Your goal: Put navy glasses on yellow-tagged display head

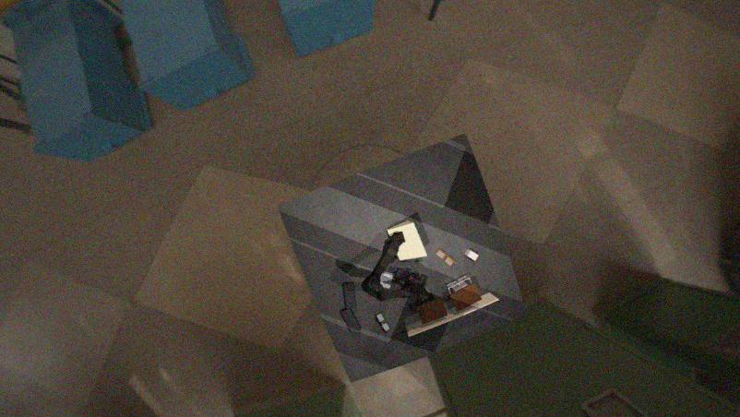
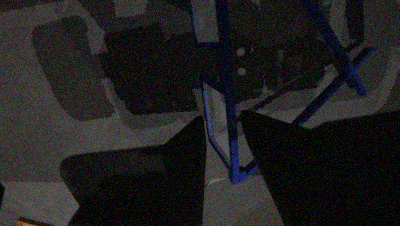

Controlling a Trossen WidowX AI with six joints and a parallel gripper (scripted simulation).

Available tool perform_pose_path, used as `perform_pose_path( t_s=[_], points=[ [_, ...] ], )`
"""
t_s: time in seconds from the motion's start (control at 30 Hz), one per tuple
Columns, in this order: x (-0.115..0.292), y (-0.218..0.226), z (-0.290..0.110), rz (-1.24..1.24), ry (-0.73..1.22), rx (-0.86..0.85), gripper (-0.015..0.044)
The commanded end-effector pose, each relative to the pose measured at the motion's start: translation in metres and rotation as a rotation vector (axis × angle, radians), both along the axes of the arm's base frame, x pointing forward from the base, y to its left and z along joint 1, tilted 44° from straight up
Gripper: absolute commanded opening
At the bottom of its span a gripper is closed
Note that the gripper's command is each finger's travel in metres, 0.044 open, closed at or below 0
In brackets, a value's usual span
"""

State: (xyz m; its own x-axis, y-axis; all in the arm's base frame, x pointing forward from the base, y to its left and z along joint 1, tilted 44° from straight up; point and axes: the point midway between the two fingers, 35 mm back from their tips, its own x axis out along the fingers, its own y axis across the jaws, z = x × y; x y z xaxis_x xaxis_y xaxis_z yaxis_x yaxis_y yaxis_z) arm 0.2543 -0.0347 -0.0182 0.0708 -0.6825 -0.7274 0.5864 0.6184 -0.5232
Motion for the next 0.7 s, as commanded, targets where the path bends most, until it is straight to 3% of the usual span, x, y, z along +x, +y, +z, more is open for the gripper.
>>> perform_pose_path(
  t_s=[0.0,0.13,0.67],
  points=[
    [-0.0004,-0.0016,0.0012,0.003,-0.001,-0.005,0.012],
    [-0.0018,-0.003,0.0023,0.003,-0.001,-0.005,0.012],
    [-0.0016,-0.0016,0.0004,0.0,0.003,-0.001,0.0013]
  ],
)
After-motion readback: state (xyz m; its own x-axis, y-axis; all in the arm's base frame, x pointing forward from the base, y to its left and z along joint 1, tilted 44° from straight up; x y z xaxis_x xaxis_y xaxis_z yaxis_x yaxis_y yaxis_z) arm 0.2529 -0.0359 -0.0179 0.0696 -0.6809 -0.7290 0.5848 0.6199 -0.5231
